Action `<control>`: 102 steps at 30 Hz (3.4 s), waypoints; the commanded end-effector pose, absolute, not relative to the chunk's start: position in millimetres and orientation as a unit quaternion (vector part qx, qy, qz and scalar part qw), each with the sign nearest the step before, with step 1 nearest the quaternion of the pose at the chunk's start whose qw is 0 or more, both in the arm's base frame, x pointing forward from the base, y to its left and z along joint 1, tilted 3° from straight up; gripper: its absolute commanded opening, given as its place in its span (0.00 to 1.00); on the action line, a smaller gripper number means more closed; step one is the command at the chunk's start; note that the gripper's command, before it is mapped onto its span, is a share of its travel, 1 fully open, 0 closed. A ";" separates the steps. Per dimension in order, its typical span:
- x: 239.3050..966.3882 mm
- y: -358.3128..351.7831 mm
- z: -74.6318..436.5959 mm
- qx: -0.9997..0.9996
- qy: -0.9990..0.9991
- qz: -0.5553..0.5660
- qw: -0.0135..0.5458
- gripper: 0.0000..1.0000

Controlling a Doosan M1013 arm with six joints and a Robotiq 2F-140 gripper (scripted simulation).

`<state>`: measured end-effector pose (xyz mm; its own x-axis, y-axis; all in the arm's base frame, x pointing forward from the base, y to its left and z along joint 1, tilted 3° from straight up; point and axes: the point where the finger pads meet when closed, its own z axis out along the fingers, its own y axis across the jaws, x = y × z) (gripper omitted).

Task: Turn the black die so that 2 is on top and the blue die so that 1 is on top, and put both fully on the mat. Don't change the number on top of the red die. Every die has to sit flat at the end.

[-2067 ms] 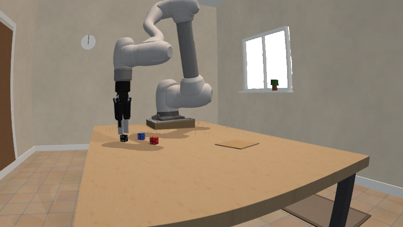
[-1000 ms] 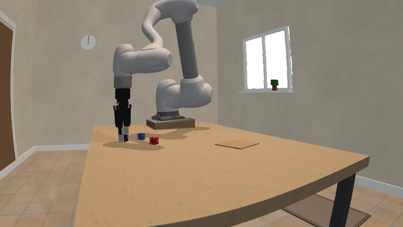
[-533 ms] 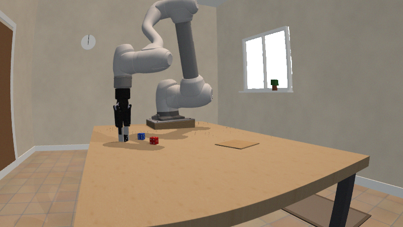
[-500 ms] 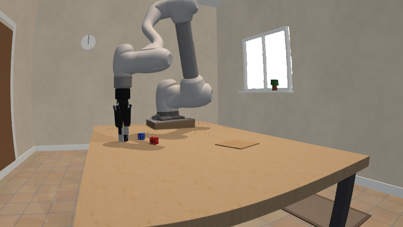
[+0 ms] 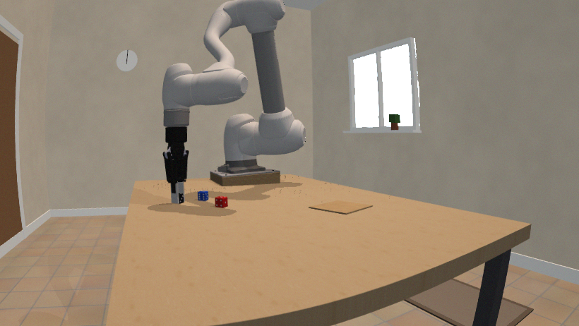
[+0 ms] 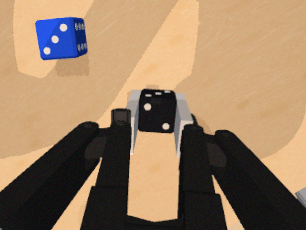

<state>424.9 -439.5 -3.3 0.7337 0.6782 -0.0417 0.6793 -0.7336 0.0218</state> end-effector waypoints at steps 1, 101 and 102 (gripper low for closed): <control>424.9 -439.4 -3.3 0.931 0.365 -0.015 0.018 0.24; 753.3 -137.5 84.5 0.998 0.056 -0.009 0.021 0.24; 753.3 -137.5 84.5 0.998 0.056 -0.009 0.021 0.24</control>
